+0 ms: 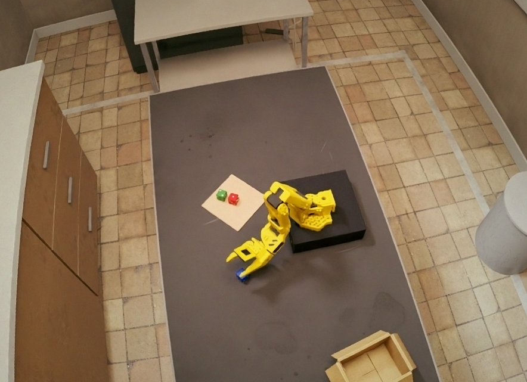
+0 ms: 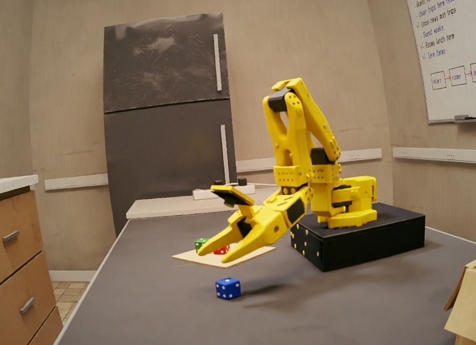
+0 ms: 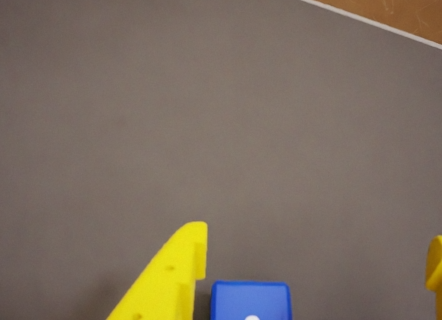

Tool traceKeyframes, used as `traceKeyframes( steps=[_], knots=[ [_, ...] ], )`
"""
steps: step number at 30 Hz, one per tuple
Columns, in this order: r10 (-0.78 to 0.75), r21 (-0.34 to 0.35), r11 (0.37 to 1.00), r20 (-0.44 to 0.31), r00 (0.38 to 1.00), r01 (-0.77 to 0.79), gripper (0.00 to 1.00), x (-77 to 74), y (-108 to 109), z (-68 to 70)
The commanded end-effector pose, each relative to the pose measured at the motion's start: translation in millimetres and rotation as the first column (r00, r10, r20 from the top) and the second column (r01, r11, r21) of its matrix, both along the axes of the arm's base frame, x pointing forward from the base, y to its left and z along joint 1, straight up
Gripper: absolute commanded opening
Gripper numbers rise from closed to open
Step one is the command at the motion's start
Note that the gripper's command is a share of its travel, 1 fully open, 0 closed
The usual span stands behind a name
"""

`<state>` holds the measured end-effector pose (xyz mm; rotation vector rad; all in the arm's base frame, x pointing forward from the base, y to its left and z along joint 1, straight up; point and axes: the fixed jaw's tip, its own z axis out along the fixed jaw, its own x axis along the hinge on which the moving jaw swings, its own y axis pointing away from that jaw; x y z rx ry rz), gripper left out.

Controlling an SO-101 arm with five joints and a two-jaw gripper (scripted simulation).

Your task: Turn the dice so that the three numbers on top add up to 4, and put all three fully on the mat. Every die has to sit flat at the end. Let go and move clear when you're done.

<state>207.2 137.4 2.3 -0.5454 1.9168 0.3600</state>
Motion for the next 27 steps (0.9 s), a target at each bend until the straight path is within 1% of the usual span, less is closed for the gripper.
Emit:
traceKeyframes(
  steps=[1,5,8,11,15,17,20,23,25,27],
  knots=[
    [0.002,0.011,1.000,-0.003,1.000,-0.002,0.33,-1.0,1,2.2],
    [0.002,0.020,1.000,0.012,1.000,-0.002,0.33,0.6,2,6.1],
    [0.002,0.043,0.999,0.048,0.999,-0.004,0.33,4.5,5,15.7],
    [-0.001,0.080,0.997,0.107,0.994,-0.007,0.33,10.0,8,31.6],
    [-0.011,0.141,0.990,0.206,0.978,-0.018,0.32,17.2,13,59.7],
    [-0.011,0.141,0.990,0.206,0.978,-0.018,0.32,17.2,13,59.7],
    [-0.023,0.187,0.982,0.280,0.960,-0.031,0.32,20.7,15,81.7],
    [-0.036,0.225,0.973,0.341,0.939,-0.045,0.32,22.4,16,100.6],
    [-0.043,0.243,0.969,0.371,0.928,-0.052,0.32,22.8,16,110.0],
    [-0.048,0.255,0.965,0.390,0.920,-0.058,0.32,22.8,16,116.3]
  ],
)
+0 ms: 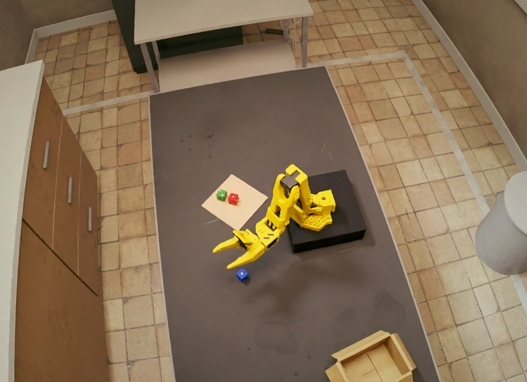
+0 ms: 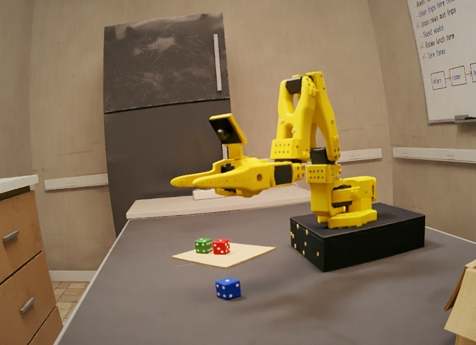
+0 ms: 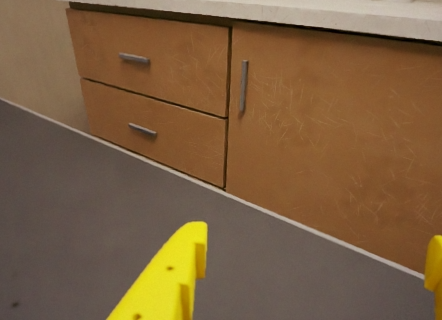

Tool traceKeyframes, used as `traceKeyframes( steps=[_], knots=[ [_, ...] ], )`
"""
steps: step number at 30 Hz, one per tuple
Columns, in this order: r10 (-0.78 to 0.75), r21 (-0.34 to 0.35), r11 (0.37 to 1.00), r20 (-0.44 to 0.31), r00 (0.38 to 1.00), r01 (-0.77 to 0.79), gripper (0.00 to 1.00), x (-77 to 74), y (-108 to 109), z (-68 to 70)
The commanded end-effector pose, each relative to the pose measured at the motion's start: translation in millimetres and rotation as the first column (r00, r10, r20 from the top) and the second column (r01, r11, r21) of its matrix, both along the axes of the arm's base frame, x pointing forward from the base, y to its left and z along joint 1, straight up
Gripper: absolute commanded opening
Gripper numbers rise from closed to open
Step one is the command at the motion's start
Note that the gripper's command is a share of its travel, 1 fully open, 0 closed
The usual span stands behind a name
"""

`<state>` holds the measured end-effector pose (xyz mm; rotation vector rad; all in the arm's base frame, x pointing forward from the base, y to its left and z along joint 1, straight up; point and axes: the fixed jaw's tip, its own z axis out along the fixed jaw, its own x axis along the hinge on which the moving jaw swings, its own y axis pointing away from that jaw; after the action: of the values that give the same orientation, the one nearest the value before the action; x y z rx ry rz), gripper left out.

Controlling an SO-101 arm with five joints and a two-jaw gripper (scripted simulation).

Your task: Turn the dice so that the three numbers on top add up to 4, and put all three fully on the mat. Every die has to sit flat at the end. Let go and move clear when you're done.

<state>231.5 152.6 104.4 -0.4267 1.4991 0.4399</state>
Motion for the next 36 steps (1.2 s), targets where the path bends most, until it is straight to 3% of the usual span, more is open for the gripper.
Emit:
traceKeyframes(
  steps=[1,24,36],
  knots=[
    [0.006,0.041,0.999,0.045,0.999,-0.008,0.32,-1.5,1,16.3],
    [0.008,0.025,1.000,0.017,1.000,-0.009,0.31,3.4,5,14.6],
    [0.010,-0.050,0.999,-0.115,0.993,-0.016,0.31,17.9,16,1.9]
  ],
)
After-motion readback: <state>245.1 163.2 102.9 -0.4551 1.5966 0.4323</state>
